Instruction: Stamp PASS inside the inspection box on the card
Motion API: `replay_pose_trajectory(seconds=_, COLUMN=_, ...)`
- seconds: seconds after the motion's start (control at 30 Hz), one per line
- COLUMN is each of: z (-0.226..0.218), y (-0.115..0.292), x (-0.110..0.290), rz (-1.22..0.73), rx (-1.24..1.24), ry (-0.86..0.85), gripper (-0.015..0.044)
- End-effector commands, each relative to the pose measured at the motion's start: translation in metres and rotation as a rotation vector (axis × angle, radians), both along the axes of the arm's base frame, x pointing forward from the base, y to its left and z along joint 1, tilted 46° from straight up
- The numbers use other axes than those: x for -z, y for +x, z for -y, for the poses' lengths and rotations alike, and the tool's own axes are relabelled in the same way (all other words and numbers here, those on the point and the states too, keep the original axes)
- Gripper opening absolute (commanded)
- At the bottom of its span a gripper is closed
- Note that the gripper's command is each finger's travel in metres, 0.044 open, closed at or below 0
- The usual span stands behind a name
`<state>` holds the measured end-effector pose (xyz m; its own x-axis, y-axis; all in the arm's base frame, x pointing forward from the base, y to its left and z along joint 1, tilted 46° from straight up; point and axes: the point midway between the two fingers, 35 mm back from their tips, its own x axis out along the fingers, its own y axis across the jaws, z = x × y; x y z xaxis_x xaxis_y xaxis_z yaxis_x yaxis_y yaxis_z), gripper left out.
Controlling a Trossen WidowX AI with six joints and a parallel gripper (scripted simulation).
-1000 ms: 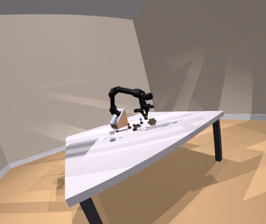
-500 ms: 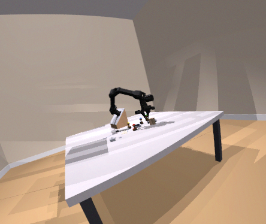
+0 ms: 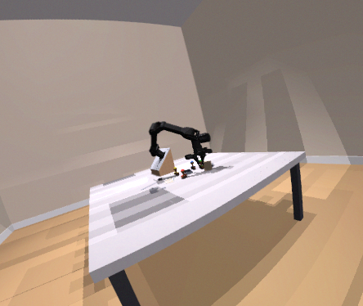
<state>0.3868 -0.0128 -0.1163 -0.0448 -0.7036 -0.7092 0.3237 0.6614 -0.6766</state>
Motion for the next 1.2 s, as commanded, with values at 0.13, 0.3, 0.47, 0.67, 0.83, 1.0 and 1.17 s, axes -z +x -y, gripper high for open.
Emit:
replay_pose_trajectory(seconds=0.13, z=0.012, y=-0.004, x=0.010, rz=-0.009, rx=-0.002, ry=-0.007, gripper=0.0000)
replay_pose_trajectory(seconds=0.3, z=0.017, y=-0.005, x=0.016, rz=-0.010, rx=-0.002, ry=-0.008, gripper=0.0000)
replay_pose_trajectory(seconds=0.47, z=0.019, y=-0.005, x=0.017, rz=-0.010, rx=-0.002, ry=-0.009, gripper=0.0000)
replay_pose_trajectory(seconds=0.67, z=0.017, y=-0.003, x=0.016, rz=-0.003, rx=0.002, ry=-0.003, gripper=0.0157)
replay_pose_trajectory(seconds=0.83, z=0.017, y=-0.003, x=0.016, rz=-0.003, rx=0.002, ry=-0.003, gripper=0.0251)
replay_pose_trajectory(seconds=1.0, z=-0.013, y=0.003, x=-0.011, rz=-0.004, rx=0.000, ry=0.001, gripper=0.0251)
replay_pose_trajectory(seconds=1.17, z=-0.064, y=0.002, x=-0.064, rz=-0.009, rx=-0.002, ry=-0.003, gripper=0.0251)
